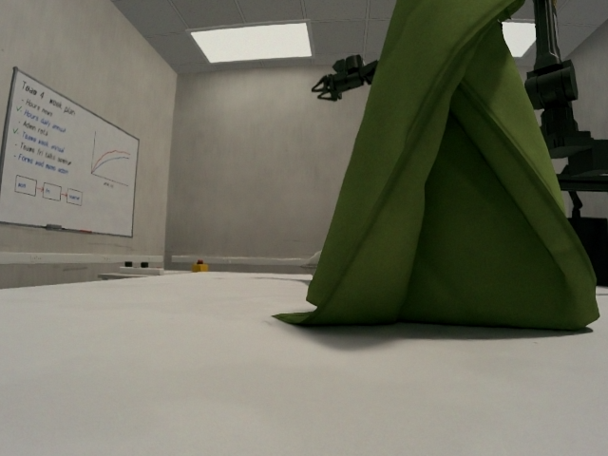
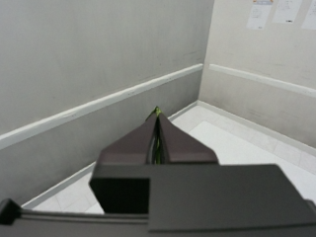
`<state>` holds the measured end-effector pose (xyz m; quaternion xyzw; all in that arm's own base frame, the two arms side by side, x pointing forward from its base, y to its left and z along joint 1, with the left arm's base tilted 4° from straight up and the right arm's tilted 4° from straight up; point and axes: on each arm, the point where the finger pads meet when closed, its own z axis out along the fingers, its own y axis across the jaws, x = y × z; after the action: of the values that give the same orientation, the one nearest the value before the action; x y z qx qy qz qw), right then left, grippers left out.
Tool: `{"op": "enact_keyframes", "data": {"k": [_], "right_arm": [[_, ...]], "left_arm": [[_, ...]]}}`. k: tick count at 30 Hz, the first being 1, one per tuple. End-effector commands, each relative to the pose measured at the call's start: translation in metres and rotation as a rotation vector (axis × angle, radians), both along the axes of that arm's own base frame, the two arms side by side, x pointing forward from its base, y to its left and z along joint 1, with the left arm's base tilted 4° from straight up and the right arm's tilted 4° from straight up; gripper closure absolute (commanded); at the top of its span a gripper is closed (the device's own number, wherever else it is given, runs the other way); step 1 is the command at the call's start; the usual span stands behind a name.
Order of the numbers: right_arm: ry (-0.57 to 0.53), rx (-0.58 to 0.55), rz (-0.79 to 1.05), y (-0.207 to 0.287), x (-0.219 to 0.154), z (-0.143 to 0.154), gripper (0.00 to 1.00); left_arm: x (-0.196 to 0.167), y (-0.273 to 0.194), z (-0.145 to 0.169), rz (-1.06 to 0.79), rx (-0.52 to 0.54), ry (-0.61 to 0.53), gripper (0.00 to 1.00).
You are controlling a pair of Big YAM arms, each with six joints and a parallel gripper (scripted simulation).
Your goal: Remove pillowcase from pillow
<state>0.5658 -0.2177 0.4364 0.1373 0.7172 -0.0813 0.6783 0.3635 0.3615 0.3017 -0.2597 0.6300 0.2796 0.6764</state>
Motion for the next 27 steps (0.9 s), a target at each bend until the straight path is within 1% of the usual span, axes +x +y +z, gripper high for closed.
{"op": "enact_keyframes", "data": {"k": [1, 2, 3, 4, 6, 7, 10, 12, 15, 16, 19, 23, 24, 25, 26, 27], "right_arm": [[-0.046, -0.064, 0.064, 0.053, -0.008, 0.045, 0.4], [-0.02, -0.059, 0.082, 0.067, -0.008, 0.031, 0.4], [-0.023, -0.064, 0.102, 0.081, -0.009, 0.034, 0.4], [-0.039, -0.072, 0.12, 0.095, -0.014, 0.045, 0.4], [-0.039, -0.072, 0.12, 0.095, -0.014, 0.045, 0.4], [-0.043, -0.077, 0.135, 0.105, -0.012, 0.05, 0.4], [-0.055, -0.09, 0.194, 0.147, -0.029, 0.058, 0.4], [-0.046, -0.094, 0.222, 0.166, -0.032, 0.056, 0.4], [-0.072, -0.102, 0.262, 0.192, -0.043, 0.071, 0.4], [-0.065, -0.101, 0.274, 0.2, -0.046, 0.066, 0.4], [-0.067, -0.102, 0.297, 0.214, -0.052, 0.066, 0.4], [-0.067, -0.102, 0.298, 0.215, -0.051, 0.068, 0.4], [-0.045, -0.078, 0.282, 0.205, -0.036, 0.054, 0.4], [-0.042, -0.066, 0.285, 0.206, -0.037, 0.048, 0.4], [-0.088, -0.073, 0.296, 0.211, -0.039, 0.071, 0.4], [-0.118, -0.077, 0.316, 0.222, -0.048, 0.087, 0.4]], "left_arm": [[0.013, 0.009, 0.045, -0.005, 0.062, -0.074, 0.98], [0.013, 0.009, 0.045, -0.005, 0.062, -0.074, 0.98], [0.013, 0.009, 0.045, -0.005, 0.062, -0.074, 0.98], [0.013, 0.009, 0.045, -0.005, 0.062, -0.074, 0.98], [0.013, 0.009, 0.045, -0.005, 0.062, -0.074, 0.98], [0.013, 0.009, 0.045, -0.005, 0.062, -0.074, 0.98], [0.013, 0.009, 0.045, -0.005, 0.062, -0.074, 0.98], [0.013, 0.009, 0.045, -0.005, 0.062, -0.074, 0.98], [0.013, 0.009, 0.045, -0.005, 0.062, -0.074, 0.98], [0.013, 0.009, 0.045, -0.005, 0.062, -0.074, 0.98], [0.013, 0.009, 0.045, -0.005, 0.062, -0.074, 0.98], [0.013, 0.009, 0.045, -0.005, 0.062, -0.074, 0.98], [0.013, 0.009, 0.045, -0.005, 0.062, -0.074, 0.98], [0.013, 0.009, 0.045, -0.005, 0.062, -0.074, 0.98], [0.013, 0.009, 0.045, -0.005, 0.062, -0.074, 0.98], [0.018, 0.009, 0.045, -0.01, 0.061, -0.072, 0.98]]}}
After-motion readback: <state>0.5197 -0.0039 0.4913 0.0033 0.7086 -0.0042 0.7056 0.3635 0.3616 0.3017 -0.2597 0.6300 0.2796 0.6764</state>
